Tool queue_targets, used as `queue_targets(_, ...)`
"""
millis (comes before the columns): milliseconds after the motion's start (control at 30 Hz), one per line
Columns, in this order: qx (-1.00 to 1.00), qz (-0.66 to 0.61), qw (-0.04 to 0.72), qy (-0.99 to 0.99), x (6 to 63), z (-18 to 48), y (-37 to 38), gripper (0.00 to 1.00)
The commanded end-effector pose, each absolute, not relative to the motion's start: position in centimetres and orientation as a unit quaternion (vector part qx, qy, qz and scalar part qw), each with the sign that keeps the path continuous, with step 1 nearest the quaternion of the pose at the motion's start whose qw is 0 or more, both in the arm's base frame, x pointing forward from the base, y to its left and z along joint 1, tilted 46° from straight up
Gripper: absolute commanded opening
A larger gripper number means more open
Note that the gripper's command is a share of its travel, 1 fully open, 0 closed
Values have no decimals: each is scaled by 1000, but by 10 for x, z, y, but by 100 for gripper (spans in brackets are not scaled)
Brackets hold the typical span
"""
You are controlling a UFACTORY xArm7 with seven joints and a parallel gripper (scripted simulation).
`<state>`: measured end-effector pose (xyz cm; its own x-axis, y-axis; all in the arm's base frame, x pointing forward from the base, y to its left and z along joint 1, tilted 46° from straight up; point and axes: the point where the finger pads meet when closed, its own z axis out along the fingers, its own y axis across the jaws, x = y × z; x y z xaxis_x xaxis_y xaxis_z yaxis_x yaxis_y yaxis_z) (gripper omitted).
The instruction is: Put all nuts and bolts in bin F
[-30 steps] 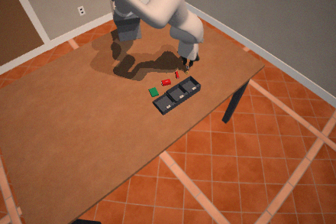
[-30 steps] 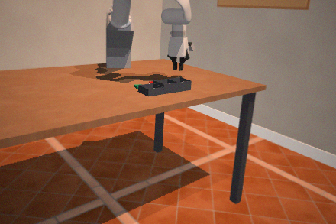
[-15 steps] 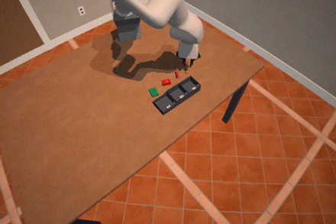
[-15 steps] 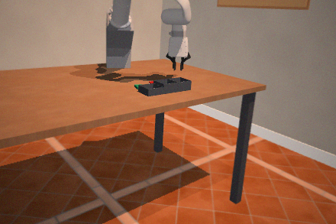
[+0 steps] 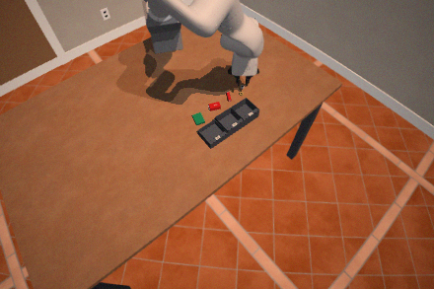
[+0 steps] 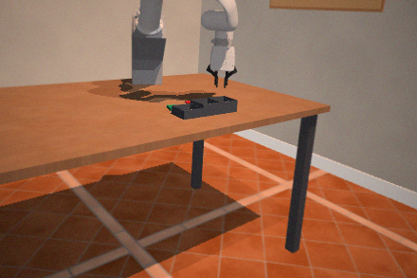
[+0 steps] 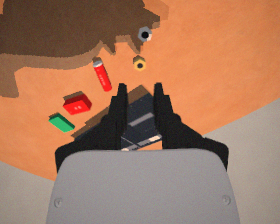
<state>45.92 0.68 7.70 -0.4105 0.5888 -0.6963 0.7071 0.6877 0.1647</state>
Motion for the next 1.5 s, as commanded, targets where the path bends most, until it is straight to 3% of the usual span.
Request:
queue_targets(0, 387, -78, 380, 837, 460, 78, 8, 30)
queue_targets(1467, 387, -78, 380, 837, 494, 37, -16, 30)
